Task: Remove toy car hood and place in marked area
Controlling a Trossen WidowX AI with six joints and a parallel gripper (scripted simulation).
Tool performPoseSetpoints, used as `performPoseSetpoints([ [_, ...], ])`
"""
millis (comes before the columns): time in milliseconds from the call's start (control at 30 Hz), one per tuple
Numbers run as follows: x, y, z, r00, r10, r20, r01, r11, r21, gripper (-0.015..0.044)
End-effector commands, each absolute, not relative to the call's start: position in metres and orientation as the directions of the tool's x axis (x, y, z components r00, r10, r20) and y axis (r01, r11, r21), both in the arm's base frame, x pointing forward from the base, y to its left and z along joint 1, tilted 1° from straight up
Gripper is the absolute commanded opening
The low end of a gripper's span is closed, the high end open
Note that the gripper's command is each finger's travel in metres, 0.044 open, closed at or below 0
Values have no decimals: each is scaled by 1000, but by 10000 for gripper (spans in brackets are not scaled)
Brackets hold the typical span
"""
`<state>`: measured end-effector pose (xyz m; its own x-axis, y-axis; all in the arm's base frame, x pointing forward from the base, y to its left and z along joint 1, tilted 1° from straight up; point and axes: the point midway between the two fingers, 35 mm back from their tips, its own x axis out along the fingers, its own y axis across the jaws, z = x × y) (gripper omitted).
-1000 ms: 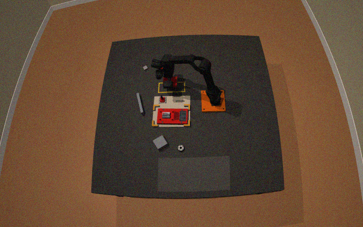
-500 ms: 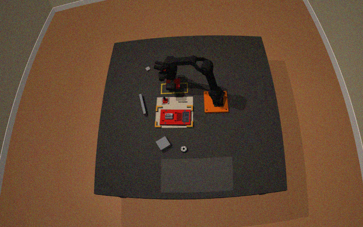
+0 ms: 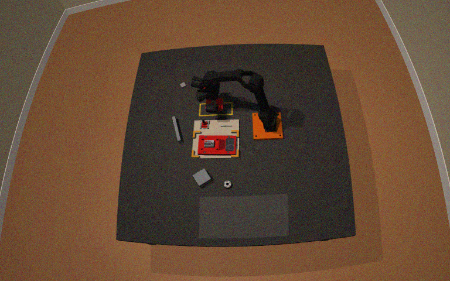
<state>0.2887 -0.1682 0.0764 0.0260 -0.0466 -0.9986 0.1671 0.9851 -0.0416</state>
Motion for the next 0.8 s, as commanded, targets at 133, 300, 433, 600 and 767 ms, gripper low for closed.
performPoseSetpoints([
  [133, 288, -168, 70, 25, -43, -999, 163, 986, -38, 0],
  [300, 287, -167, 66, 25, -43, -999, 163, 986, -38, 0],
  [433, 287, -167, 63, 25, -43, -999, 163, 986, -38, 0],
  [600, 287, -167, 60, 25, -43, -999, 163, 986, -38, 0],
  [767, 287, -167, 59, 25, -43, -999, 163, 986, -38, 0],
])
